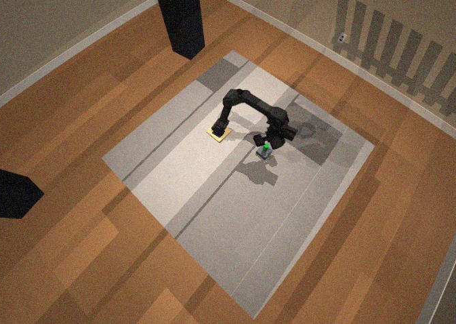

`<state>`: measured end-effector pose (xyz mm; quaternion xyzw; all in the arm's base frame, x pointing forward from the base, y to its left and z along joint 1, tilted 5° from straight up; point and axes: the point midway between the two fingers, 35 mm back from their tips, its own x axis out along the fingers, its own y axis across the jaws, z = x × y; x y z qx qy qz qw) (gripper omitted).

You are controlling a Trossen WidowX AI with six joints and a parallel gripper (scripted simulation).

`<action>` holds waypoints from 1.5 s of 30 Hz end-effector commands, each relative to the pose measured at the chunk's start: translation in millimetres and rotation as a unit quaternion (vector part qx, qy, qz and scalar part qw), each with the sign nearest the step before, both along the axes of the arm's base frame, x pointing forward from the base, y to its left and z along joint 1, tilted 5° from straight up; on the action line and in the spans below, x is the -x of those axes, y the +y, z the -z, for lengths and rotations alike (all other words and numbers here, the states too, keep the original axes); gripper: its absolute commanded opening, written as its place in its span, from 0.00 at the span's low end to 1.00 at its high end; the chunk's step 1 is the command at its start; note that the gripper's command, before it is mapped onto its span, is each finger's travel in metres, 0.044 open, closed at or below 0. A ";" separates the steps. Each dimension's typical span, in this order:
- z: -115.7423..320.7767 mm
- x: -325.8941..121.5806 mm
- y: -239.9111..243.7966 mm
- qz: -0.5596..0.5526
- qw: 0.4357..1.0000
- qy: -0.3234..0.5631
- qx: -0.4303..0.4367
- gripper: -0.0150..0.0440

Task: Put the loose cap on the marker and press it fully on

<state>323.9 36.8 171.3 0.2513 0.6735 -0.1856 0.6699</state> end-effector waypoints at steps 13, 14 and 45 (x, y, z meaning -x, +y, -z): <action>7.1 1.8 1.7 -0.244 0.969 -0.020 0.006 0.25; 7.1 1.8 1.7 -0.244 0.969 -0.020 0.006 0.25; 36.2 1.2 4.3 -0.244 0.969 -0.020 0.006 0.25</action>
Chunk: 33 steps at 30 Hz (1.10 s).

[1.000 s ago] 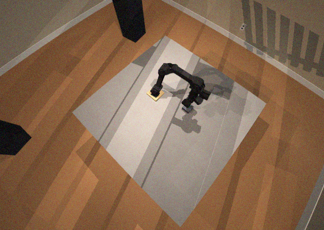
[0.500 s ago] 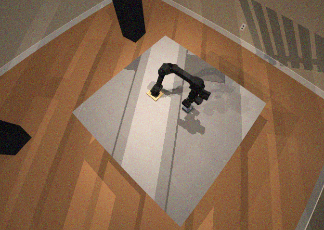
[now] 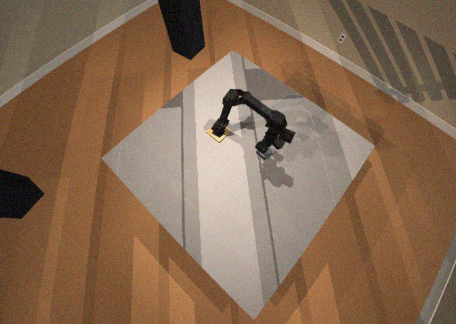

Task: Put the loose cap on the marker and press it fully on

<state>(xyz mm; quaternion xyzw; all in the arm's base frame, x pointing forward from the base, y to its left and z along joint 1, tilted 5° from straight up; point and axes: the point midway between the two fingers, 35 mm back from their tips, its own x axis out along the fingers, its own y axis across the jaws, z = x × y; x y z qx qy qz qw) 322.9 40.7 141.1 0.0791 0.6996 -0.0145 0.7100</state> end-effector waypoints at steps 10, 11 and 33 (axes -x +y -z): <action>18.0 0.2 1.4 0.000 1.000 0.001 0.001 0.25; 18.0 0.0 1.4 0.000 1.000 0.001 0.001 0.25; -76.7 0.9 -7.0 0.005 1.000 -0.012 -0.001 0.30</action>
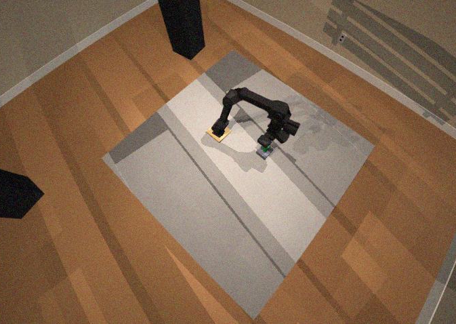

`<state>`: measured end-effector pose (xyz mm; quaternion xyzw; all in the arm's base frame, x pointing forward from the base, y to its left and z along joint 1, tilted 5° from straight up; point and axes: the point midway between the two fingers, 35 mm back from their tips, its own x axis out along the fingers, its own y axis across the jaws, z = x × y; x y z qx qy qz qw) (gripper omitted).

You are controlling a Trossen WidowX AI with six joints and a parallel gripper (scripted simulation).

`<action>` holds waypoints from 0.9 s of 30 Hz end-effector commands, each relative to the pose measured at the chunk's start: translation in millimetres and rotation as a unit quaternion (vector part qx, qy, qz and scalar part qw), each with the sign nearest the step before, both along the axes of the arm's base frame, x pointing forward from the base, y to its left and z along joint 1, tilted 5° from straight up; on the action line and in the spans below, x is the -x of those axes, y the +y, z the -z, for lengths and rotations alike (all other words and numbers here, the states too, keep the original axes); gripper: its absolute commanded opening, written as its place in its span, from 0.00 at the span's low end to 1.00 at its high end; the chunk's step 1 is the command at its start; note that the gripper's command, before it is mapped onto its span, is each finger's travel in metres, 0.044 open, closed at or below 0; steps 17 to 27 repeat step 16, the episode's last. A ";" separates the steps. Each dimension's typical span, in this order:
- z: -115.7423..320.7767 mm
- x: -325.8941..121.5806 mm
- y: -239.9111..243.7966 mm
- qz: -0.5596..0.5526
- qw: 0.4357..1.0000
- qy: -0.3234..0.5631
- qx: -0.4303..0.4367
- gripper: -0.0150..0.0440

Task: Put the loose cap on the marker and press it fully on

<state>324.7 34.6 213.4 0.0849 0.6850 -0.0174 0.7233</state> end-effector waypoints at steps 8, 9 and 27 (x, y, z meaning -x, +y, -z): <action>-4.4 2.7 -0.8 -0.002 1.000 0.007 0.000 0.65; -4.4 2.7 -0.8 -0.002 1.000 0.007 0.000 0.70; -4.4 2.7 -0.8 -0.002 1.000 0.007 0.000 1.00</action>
